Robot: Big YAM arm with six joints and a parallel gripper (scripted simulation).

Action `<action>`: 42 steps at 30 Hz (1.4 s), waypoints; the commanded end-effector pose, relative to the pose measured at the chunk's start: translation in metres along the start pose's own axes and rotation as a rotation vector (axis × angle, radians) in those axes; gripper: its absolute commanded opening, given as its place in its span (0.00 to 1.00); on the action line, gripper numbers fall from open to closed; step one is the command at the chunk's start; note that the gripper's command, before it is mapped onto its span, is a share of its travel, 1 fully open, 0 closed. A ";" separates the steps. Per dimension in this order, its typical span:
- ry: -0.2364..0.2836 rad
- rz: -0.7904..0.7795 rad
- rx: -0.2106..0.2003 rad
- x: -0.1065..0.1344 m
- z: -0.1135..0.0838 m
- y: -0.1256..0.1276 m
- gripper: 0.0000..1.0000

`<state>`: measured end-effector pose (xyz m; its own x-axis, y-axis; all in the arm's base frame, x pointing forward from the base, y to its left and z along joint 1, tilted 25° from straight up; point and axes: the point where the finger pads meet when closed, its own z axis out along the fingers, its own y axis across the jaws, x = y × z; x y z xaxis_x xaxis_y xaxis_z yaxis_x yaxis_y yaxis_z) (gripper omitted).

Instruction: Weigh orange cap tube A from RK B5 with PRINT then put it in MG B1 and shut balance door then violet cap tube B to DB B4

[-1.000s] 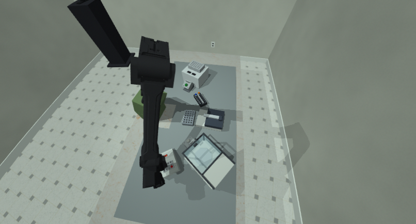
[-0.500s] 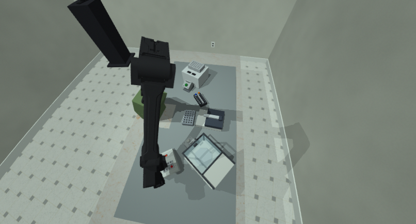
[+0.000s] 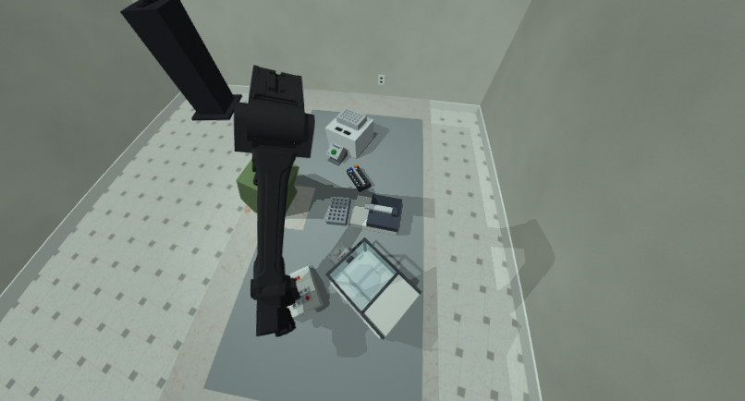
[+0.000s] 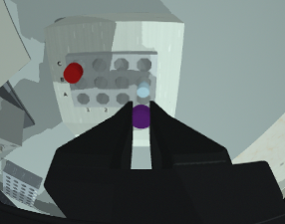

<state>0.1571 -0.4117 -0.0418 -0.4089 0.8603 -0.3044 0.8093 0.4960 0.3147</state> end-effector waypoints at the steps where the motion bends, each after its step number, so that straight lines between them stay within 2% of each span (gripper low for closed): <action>1: 0.030 0.025 0.004 0.016 0.004 -0.010 0.09; 8: 0.034 0.028 0.002 0.016 0.004 -0.012 0.09; 12: 0.015 0.023 0.007 0.002 0.001 -0.014 0.09; 17: 0.014 0.035 0.008 -0.001 0.001 -0.014 0.09; 22: 0.015 0.033 0.008 -0.001 0.001 -0.012 0.09; 28: 0.034 0.016 -0.003 0.004 0.007 0.004 0.09; 31: 0.032 0.016 -0.001 0.004 0.006 0.002 0.09; 32: 0.017 0.016 0.007 0.009 0.005 -0.009 0.09; 42: 0.011 0.015 0.006 0.001 0.009 -0.006 0.09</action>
<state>0.1580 -0.4132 -0.0433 -0.4064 0.8620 -0.3031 0.8107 0.4931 0.3156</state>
